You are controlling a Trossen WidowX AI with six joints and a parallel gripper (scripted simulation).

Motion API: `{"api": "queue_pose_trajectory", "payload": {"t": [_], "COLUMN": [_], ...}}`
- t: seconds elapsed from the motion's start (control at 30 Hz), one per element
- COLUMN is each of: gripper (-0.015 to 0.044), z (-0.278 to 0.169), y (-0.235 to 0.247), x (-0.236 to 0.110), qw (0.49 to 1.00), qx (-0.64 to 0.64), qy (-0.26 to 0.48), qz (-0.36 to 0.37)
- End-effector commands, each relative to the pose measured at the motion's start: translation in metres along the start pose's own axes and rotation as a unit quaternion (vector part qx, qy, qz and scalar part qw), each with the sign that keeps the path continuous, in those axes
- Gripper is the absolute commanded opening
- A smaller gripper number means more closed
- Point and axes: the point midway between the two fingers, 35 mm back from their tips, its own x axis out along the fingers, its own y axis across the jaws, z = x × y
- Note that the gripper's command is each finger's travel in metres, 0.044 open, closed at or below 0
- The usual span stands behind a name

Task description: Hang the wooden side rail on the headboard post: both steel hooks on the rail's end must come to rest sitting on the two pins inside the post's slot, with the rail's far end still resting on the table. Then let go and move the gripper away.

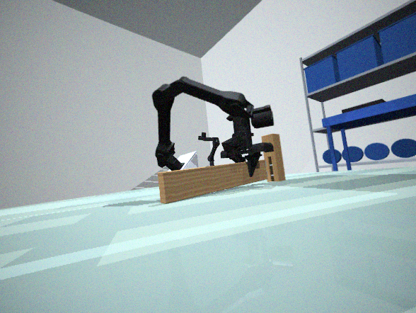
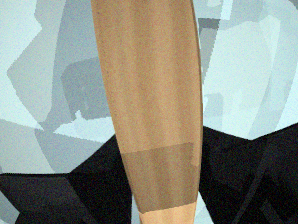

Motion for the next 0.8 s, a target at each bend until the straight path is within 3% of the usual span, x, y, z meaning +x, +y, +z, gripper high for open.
{"api": "queue_pose_trajectory", "payload": {"t": [0.0, 0.77], "gripper": [0.0000, 0.0000], "z": [-0.0006, -0.0006], "y": [0.0020, 0.0020], "x": [-0.0055, -0.0093], "qw": [1.000, 1.000], "qx": [0.002, 0.002], "qy": [0.001, 0.001], "qz": [0.006, 0.006]}}
